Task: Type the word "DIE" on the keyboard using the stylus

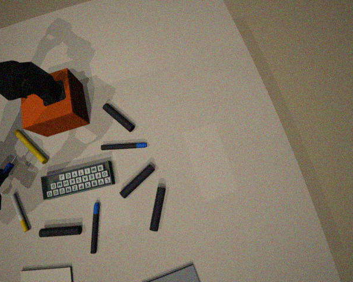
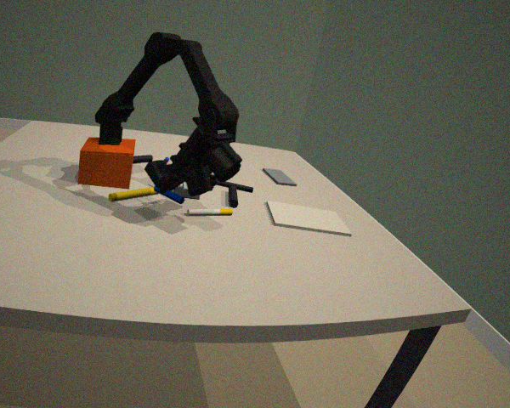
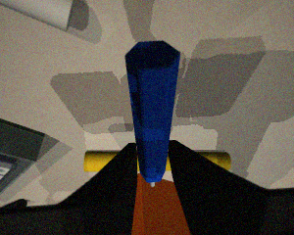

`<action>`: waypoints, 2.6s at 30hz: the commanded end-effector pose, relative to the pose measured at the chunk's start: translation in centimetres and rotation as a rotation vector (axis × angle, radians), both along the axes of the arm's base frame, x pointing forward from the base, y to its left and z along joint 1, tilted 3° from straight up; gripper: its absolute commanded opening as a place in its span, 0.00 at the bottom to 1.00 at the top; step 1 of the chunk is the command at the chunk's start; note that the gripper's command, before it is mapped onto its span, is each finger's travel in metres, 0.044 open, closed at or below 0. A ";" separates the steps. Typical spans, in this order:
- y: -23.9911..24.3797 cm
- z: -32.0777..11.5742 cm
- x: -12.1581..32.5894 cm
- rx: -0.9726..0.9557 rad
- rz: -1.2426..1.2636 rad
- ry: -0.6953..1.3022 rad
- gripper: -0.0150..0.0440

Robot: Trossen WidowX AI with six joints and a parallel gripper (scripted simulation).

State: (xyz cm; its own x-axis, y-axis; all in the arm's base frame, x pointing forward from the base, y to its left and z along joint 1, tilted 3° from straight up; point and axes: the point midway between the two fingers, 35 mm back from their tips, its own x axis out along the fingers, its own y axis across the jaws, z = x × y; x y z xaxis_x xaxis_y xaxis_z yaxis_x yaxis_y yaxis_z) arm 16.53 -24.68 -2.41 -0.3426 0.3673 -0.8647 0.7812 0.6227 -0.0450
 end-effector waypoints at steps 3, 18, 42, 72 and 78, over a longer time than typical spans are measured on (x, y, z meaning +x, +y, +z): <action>-0.1 1.1 0.2 -0.005 -0.004 -0.004 0.25; 2.5 0.7 1.6 0.056 0.143 -0.370 0.25; 7.2 2.7 4.2 -0.045 0.567 -1.076 0.25; 12.1 5.8 4.8 -0.359 1.057 -1.587 0.25; 12.0 4.1 4.7 -0.359 1.057 -1.586 0.25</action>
